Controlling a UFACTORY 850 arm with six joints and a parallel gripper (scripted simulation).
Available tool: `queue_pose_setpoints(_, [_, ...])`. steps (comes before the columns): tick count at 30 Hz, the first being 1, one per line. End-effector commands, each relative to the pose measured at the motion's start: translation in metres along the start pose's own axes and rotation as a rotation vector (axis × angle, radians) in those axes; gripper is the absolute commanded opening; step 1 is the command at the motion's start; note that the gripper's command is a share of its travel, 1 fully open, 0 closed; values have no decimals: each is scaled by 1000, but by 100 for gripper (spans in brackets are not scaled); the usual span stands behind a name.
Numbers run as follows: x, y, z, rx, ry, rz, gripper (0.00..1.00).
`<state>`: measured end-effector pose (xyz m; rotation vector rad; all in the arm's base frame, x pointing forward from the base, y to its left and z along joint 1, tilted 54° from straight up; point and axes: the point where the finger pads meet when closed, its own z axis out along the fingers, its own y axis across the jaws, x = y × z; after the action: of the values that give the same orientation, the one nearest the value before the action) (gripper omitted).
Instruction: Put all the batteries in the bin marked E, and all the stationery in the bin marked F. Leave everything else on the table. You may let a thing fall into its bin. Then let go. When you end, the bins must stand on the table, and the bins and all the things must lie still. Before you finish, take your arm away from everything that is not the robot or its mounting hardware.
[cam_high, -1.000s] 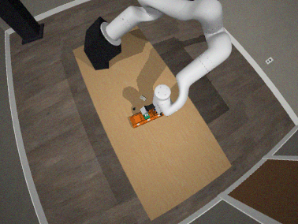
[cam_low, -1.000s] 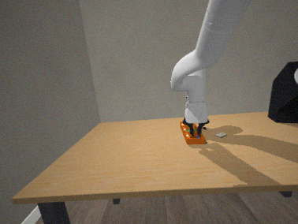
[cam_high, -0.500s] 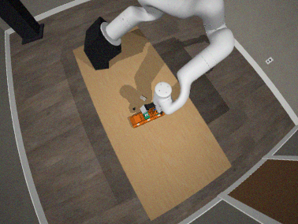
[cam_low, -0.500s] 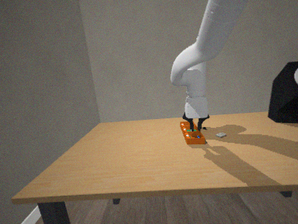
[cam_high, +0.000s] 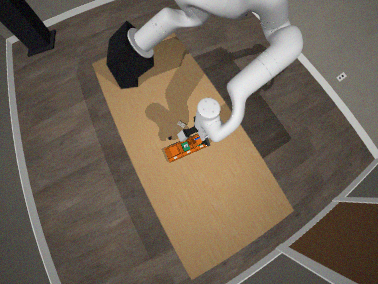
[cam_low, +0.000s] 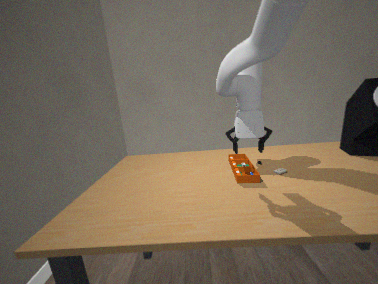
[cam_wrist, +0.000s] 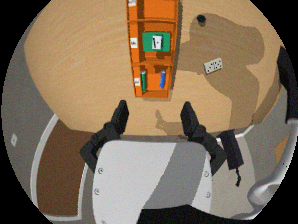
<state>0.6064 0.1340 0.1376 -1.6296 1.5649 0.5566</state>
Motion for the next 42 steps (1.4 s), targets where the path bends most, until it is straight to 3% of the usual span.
queue_pose_setpoints(1, [0, 0, -9, 0, 0, 0, 100])
queue_pose_setpoints(26, [0, 0, -101, 0, 0, 0, 100])
queue_pose_setpoints(42, [0, 0, -102, 0, 0, 0, 100])
